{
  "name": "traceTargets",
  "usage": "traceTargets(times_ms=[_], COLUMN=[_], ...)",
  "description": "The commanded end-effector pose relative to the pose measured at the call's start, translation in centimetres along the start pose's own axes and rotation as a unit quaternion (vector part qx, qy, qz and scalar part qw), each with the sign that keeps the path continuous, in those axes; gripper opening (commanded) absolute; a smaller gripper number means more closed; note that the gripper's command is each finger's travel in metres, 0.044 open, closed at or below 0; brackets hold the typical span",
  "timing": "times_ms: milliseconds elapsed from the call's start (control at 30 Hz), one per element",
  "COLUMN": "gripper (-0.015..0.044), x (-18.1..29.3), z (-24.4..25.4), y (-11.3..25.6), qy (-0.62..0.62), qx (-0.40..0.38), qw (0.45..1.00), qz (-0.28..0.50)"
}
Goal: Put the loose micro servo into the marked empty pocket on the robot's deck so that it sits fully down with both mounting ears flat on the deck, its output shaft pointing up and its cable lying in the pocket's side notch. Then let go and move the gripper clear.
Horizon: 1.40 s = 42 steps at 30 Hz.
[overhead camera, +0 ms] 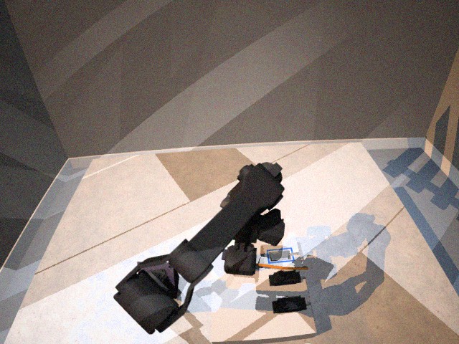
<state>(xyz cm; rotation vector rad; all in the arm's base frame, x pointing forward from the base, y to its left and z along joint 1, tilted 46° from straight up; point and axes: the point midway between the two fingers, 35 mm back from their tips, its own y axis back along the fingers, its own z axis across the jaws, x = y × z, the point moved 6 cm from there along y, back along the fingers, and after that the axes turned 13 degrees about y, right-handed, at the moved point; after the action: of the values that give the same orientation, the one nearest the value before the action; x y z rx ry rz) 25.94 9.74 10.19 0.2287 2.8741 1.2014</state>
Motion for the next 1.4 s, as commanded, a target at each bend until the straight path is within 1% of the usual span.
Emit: traceTargets(times_ms=[0,267,633,767,967,1167,1367], gripper=[0.0,0.0,0.0,0.0,0.0,0.0,0.0], x=[-0.1,-0.5,-0.8,-0.8,-0.8,-1.0,-2.9], z=[0.0,-0.6,3.5,3.5,3.5,3.5,3.4], y=[0.4,0.4,0.4,0.4,0.4,0.4,0.4], qy=[-0.002,-0.002,-0.002,0.013,0.081,0.084,0.084], qx=[-0.001,-0.001,-0.002,-0.002,-0.002,-0.002,-0.002], qw=[1.0,1.0,1.0,1.0,0.997,0.996,0.997], qz=[0.002,0.002,0.002,0.002,0.002,0.002,0.001])
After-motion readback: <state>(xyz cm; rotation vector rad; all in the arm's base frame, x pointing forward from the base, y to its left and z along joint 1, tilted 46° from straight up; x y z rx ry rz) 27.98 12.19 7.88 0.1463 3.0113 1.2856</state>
